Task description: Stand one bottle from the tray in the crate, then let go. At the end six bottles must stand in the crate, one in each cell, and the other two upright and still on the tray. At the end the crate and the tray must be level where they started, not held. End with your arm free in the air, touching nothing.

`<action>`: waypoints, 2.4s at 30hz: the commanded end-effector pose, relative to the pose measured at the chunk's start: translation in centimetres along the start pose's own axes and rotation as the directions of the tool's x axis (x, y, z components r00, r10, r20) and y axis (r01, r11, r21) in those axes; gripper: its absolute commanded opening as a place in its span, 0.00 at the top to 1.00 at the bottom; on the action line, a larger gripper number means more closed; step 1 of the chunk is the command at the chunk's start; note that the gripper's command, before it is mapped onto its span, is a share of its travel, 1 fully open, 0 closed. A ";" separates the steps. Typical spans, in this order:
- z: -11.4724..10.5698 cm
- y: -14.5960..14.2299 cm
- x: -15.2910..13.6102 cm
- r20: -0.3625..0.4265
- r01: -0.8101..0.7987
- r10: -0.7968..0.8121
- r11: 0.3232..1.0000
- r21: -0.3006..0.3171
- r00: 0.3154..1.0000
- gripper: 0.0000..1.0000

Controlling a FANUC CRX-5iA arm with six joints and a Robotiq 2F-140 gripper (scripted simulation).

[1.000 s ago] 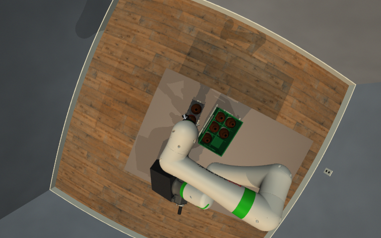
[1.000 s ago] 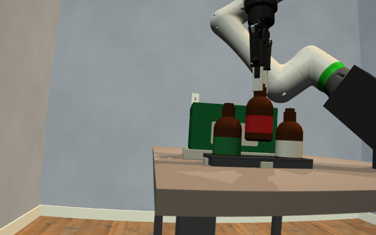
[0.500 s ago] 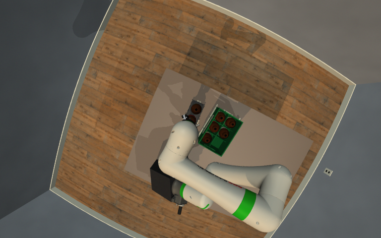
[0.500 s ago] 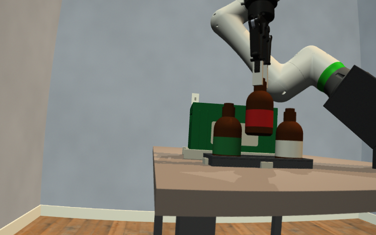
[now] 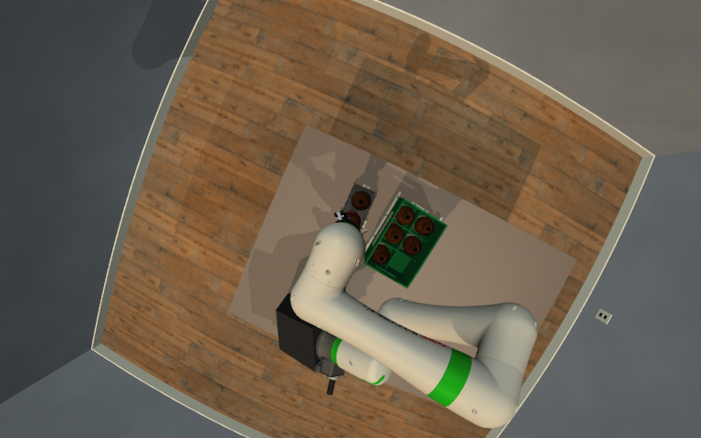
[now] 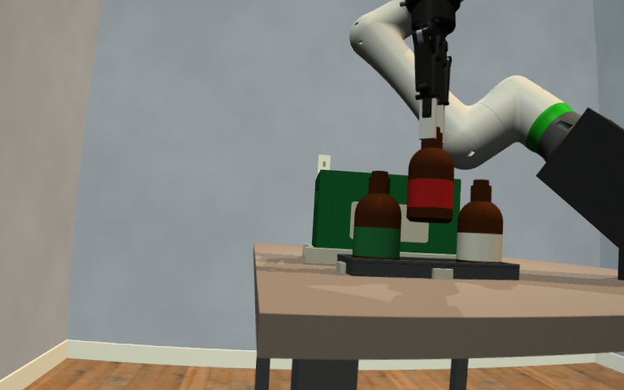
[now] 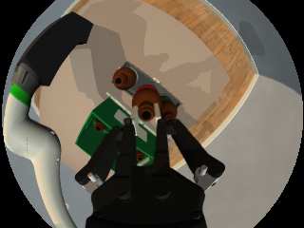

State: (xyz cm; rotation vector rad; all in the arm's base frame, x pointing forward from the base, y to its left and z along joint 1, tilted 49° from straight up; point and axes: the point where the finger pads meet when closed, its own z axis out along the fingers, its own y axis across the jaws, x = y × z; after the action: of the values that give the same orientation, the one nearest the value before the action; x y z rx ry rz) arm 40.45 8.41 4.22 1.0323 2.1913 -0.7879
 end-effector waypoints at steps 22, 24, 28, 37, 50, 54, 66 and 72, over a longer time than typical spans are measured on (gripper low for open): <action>0.0 0.0 0.0 0.000 0.000 0.000 1.000 0.000 1.000 1.00; 0.0 0.0 0.0 0.000 0.000 0.000 1.000 0.000 1.000 1.00; 0.0 0.0 0.0 0.000 0.000 0.000 1.000 0.000 1.000 1.00; 0.0 0.0 0.0 0.000 0.000 0.000 1.000 0.000 1.000 1.00; -0.3 0.0 0.0 0.000 0.000 0.000 1.000 0.000 1.000 1.00; -0.4 0.0 0.0 0.000 0.000 0.000 1.000 0.000 1.000 1.00; -1.6 0.0 0.0 0.000 0.000 0.000 1.000 0.000 1.000 1.00; -2.1 0.0 0.0 0.000 0.000 0.000 1.000 0.000 1.000 1.00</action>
State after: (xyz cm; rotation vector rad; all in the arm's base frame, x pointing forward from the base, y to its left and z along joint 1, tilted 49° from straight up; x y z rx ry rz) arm 39.95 9.80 5.49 1.0323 2.1913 -0.7879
